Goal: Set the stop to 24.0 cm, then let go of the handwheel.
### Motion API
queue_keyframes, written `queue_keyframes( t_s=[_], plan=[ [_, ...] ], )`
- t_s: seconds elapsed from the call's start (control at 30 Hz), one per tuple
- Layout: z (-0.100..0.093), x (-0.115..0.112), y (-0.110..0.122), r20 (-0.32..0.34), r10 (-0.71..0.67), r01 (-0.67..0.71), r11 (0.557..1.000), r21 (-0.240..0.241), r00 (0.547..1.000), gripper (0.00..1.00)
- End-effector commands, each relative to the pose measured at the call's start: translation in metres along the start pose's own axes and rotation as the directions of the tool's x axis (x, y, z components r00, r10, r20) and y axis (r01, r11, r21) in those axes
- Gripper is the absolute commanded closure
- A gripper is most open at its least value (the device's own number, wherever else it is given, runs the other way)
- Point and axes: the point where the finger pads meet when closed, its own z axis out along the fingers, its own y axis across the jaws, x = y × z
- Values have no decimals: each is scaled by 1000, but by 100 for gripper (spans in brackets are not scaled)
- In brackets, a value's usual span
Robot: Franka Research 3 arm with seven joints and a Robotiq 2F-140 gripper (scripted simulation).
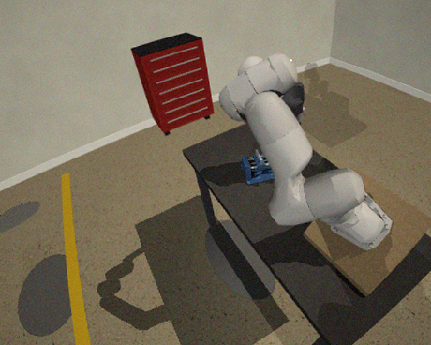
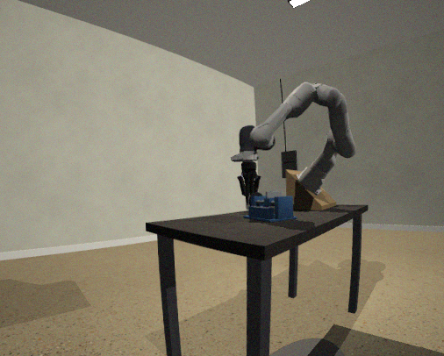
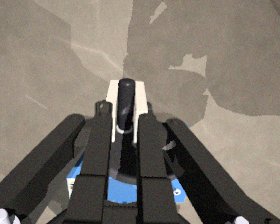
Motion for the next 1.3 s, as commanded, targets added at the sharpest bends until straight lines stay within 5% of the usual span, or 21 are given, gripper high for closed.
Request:
queue_keyframes(
  t_s=[0.0, 0.67, 1.27],
  plan=[
    [-9, 1, -9, -5, 8, -8, 1000, 5, 1000, 96],
    [-49, 1, -4, -5, 8, -8, 1000, 5, 1000, 96],
    [-56, 0, 17, -5, 8, -8, 1000, 5, 1000, 96]
  ],
)
